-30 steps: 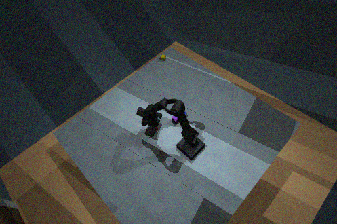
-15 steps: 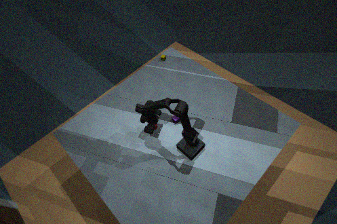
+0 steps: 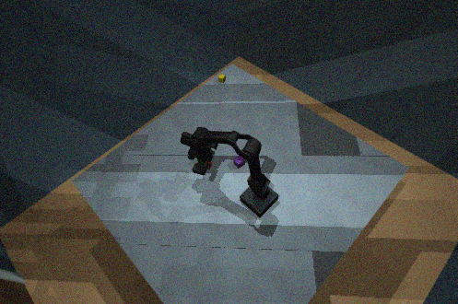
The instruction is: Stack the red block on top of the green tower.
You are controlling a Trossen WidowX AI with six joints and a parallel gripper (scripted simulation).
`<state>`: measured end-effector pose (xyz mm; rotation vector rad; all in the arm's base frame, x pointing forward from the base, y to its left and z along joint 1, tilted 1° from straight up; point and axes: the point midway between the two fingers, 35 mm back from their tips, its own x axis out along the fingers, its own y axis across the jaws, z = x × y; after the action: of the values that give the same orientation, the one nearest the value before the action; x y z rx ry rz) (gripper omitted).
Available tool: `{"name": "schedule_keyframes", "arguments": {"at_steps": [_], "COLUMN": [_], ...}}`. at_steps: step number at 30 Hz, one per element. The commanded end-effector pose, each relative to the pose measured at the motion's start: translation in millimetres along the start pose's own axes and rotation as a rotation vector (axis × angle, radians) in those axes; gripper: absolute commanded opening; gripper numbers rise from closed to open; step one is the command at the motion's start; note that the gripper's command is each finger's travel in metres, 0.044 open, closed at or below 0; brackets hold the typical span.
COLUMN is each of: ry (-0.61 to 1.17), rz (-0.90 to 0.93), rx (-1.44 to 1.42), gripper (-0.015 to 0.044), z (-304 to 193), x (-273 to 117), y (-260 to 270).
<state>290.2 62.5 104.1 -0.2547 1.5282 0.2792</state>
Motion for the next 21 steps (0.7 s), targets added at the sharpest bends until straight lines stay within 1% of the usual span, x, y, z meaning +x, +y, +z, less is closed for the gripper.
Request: {"name": "schedule_keyframes", "arguments": {"at_steps": [1,8,21], "ry": [0.001,0.001,-0.004], "rz": [-0.003,-0.003,-0.009], "rx": [-0.003,-0.004,-0.023], "gripper": [0.0,0.0,0.0], "z": [-1.3,1.9,41.2], "x": [-7.6,-7.9,-11.5], "y": [-0.3,-1.3,-30.4]}}
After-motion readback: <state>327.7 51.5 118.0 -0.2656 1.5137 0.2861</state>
